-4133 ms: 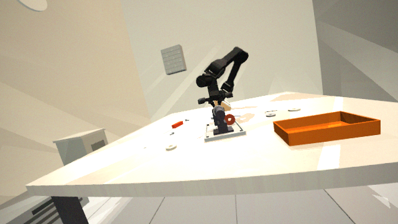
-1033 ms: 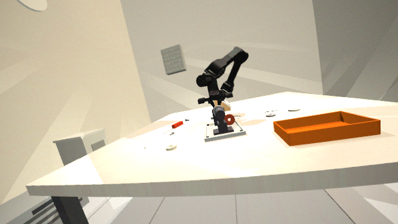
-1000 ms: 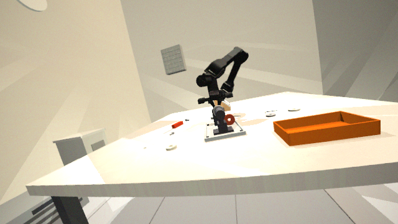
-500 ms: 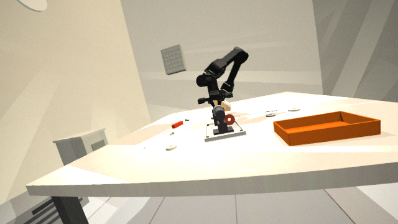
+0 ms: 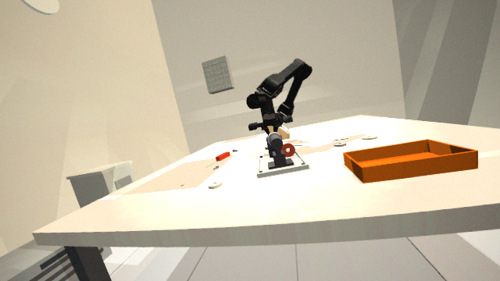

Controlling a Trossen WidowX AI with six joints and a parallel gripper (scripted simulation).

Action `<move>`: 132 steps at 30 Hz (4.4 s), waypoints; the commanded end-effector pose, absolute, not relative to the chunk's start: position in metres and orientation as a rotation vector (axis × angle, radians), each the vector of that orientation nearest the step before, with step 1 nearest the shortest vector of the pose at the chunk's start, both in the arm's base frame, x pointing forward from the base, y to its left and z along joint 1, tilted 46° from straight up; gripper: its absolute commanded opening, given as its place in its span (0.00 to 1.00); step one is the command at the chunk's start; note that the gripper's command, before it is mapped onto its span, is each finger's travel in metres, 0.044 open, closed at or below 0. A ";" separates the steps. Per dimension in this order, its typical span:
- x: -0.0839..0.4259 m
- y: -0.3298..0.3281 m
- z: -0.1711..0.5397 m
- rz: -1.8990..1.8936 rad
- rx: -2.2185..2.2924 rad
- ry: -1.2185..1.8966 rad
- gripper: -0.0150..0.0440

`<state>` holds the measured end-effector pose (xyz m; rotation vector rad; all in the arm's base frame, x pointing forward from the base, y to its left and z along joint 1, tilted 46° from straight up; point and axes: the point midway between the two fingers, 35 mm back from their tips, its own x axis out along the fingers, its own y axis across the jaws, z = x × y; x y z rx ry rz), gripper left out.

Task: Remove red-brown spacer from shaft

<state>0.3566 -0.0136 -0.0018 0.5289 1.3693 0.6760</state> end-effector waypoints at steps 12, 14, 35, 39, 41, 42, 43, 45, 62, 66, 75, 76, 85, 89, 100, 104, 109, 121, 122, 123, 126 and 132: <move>0.360 -0.014 -0.001 0.675 0.530 1.365 0.25; 0.361 -0.014 0.000 0.675 0.530 1.365 0.25; 0.363 -0.014 0.000 0.675 0.530 1.365 0.25; 0.363 -0.014 0.000 0.675 0.530 1.365 0.25; 0.364 -0.014 0.000 0.675 0.530 1.365 0.25; 0.364 -0.014 0.000 0.675 0.530 1.365 0.25; 0.364 -0.014 0.000 0.675 0.530 1.365 0.25; 0.364 -0.014 0.000 0.675 0.530 1.365 0.25; 0.366 -0.014 0.000 0.675 0.530 1.364 0.25; 0.367 -0.014 0.001 0.675 0.530 1.364 0.25; 0.371 -0.014 0.001 0.675 0.530 1.364 0.25; 0.371 -0.014 0.001 0.675 0.530 1.364 0.25; 0.374 -0.014 0.002 0.675 0.530 1.364 0.25; 0.376 -0.013 0.002 0.675 0.530 1.364 0.25; 0.380 -0.013 0.002 0.675 0.530 1.364 0.25; 0.382 -0.013 0.003 0.675 0.530 1.364 0.25; 0.384 -0.013 0.003 0.675 0.530 1.364 0.25; 0.388 -0.013 0.004 0.675 0.530 1.363 0.25; 0.389 -0.013 0.004 0.675 0.530 1.363 0.25; 0.389 -0.013 0.004 0.675 0.530 1.363 0.25; 0.390 -0.013 0.004 0.675 0.530 1.363 0.25; 0.392 -0.013 0.004 0.675 0.530 1.363 0.25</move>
